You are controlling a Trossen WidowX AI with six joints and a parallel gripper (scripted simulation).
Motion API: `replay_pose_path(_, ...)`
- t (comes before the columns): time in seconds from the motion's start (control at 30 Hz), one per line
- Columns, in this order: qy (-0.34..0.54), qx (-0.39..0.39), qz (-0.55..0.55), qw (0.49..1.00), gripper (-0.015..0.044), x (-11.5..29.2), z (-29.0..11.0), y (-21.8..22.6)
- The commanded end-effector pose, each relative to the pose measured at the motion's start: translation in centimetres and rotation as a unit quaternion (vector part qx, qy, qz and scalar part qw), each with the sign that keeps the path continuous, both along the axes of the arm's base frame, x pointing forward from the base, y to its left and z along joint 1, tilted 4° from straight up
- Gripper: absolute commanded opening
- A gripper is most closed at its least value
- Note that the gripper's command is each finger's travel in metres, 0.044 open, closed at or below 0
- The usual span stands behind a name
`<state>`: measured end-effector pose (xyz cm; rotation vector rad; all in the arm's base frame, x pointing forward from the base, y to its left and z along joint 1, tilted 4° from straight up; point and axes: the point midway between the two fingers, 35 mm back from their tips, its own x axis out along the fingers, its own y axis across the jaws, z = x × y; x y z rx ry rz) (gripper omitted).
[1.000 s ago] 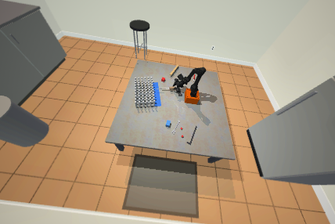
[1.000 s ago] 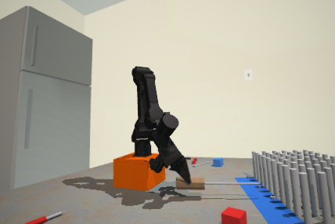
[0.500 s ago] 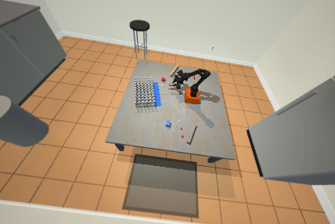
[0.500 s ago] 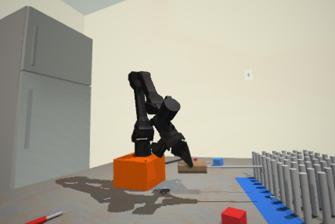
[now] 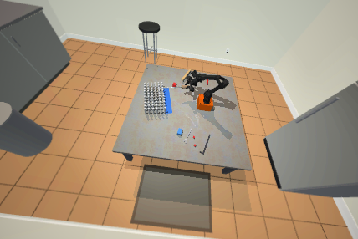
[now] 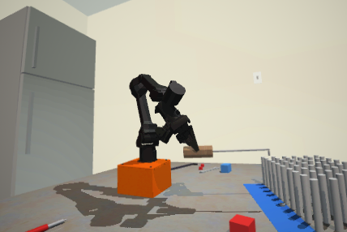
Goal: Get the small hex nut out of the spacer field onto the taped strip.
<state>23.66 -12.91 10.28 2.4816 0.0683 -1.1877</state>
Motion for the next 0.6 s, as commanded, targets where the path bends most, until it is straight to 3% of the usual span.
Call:
replay_pose_path(0.0,0.012,0.001,0.004,1.0,0.0,-0.3,-0.1,-0.8)
replay_pose_path(0.57,0.068,-0.014,0.042,0.997,0.0,-3.2,1.4,-7.9)
